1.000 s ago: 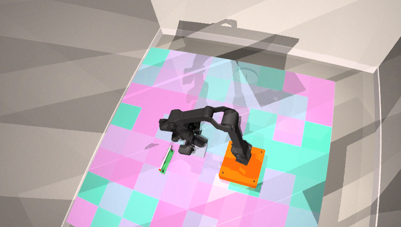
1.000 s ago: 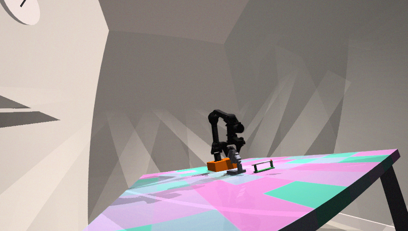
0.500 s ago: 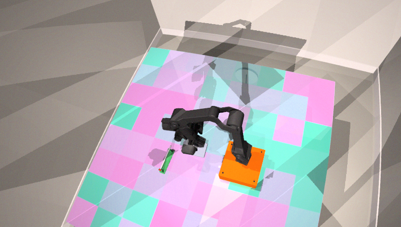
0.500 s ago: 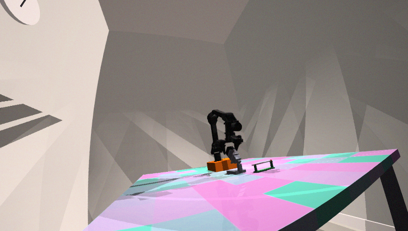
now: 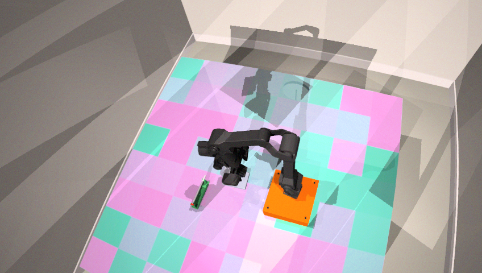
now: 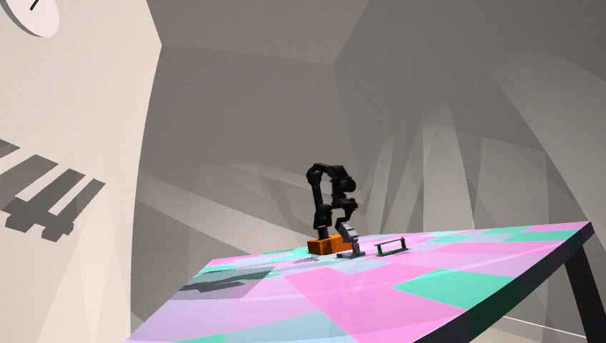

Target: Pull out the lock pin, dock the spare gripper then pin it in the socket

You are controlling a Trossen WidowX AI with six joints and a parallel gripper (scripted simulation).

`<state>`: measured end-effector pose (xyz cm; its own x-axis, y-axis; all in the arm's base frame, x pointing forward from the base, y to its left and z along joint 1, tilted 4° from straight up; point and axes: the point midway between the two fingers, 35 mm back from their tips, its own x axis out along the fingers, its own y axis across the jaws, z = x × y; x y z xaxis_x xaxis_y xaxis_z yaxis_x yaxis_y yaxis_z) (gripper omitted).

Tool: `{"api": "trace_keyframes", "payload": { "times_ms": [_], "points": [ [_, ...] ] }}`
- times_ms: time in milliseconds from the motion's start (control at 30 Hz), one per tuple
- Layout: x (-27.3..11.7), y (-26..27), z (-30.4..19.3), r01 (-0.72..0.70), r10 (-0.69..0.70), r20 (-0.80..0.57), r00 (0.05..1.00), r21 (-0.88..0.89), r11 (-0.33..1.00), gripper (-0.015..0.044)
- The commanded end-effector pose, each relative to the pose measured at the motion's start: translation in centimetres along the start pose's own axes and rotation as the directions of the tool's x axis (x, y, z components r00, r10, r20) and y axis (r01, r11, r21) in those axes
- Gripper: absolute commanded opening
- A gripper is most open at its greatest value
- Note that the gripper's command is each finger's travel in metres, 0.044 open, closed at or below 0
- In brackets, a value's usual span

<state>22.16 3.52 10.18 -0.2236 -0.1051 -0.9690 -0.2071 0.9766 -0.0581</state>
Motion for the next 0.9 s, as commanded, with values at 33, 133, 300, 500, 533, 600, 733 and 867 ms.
{"api": "trace_keyframes", "payload": {
  "times_ms": [33, 133, 300, 500, 533, 600, 733, 867],
  "points": [
    [-0.5, 0.0, -1.0, 0.0, 0.0, 0.0, 1.0, 0.0, 1.0, 0.044],
    [-0.8, 0.0, -1.5, 0.0, 0.0, -0.004, 1.0, -0.001, 1.0, 0.044],
    [-1.1, 0.0, -2.3, 0.0, 0.0, -0.011, 1.0, -0.002, 1.0, 0.044],
    [-1.6, 0.0, -2.7, 0.0, 0.0, -0.016, 1.0, -0.003, 1.0, 0.044],
    [-1.8, 0.0, -2.7, 0.0, -0.001, -0.017, 1.0, -0.003, 1.0, 0.044],
    [-2.2, 0.0, -2.8, 0.001, -0.001, -0.021, 1.0, -0.004, 1.0, 0.044],
    [-2.9, 0.0, -3.0, 0.001, -0.001, -0.029, 1.0, -0.006, 1.0, 0.044],
    [-3.6, 0.0, -3.2, 0.001, -0.001, -0.032, 0.999, -0.007, 1.0, 0.044]
  ]
}}
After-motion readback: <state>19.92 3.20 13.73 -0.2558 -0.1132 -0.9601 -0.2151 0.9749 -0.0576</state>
